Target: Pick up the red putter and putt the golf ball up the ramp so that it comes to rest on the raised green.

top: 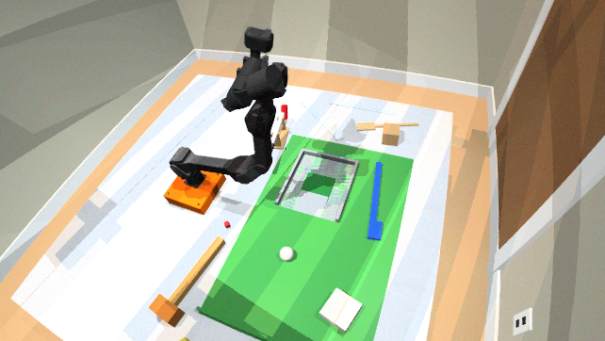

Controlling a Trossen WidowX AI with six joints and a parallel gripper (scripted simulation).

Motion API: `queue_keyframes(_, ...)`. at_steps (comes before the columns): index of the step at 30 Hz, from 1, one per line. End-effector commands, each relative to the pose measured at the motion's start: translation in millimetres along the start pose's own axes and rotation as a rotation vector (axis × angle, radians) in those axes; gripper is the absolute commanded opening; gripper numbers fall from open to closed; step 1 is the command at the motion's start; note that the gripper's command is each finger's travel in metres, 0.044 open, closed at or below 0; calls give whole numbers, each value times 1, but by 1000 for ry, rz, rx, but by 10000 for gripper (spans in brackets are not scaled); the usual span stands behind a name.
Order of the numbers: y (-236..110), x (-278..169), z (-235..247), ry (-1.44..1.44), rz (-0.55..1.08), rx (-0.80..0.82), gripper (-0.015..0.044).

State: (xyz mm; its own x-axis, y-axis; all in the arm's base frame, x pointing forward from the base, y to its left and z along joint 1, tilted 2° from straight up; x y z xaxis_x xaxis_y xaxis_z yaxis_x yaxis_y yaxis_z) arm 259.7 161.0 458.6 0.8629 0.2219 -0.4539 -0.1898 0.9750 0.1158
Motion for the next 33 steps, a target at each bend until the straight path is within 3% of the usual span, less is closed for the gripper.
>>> queue_keyframes(1, 1, -1, 0, -5, 4, 0, 426)
queue_keyframes(12, 29, -71, -5, -191, 240, 18, 440)
queue_keyframes(22, 58, -204, -39, -470, 771, 66, 440)
queue_keyframes(27, 45, -263, -60, -588, 1023, 127, 440)
queue_keyframes(33, -6, -335, -88, -721, 1401, 280, 440)
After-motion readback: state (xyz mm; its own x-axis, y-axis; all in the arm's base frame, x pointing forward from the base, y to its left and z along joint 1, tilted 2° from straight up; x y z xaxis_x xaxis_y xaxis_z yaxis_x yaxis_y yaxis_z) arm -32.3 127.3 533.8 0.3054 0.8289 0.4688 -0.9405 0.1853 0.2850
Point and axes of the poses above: the point midway between the two fingers, 35 mm back from their tips, its own y axis out along the fingers, its own z axis across the jaws, x = y × z, the point moved 2 cm from there along -y, back along the fingers, and after that the axes turned 14 degrees about y, right-handed, at the moved point
